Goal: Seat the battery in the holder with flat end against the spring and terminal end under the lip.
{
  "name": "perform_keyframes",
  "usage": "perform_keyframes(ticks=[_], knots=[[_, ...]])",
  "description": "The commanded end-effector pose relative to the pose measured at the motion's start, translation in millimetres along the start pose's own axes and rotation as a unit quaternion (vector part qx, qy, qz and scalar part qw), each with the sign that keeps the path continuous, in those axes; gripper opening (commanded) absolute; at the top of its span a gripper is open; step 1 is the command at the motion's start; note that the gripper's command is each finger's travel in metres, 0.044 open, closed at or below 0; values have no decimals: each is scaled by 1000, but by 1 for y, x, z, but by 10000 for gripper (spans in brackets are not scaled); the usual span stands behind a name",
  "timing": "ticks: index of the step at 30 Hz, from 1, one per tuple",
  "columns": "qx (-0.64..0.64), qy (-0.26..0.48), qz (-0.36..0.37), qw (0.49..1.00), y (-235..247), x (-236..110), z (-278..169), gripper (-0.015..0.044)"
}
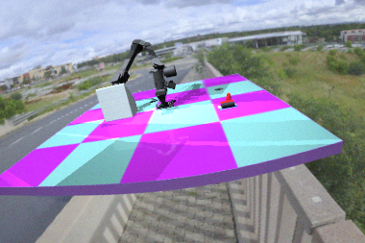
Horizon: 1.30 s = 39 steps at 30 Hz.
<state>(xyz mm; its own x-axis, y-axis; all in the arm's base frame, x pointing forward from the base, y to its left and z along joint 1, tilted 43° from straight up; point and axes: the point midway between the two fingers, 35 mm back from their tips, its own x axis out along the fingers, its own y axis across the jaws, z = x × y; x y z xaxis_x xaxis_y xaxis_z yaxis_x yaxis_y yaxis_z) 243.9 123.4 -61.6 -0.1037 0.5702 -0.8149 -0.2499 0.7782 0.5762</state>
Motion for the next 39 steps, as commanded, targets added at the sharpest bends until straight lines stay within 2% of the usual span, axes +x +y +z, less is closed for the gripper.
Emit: perform_keyframes(ticks=[1,35,39], knots=[[1,9,1,1000,2,1,-2,79],[-1,4,-1,1000,2,-1,12,79],[-1,4,-1,1000,2,-1,12,181]])
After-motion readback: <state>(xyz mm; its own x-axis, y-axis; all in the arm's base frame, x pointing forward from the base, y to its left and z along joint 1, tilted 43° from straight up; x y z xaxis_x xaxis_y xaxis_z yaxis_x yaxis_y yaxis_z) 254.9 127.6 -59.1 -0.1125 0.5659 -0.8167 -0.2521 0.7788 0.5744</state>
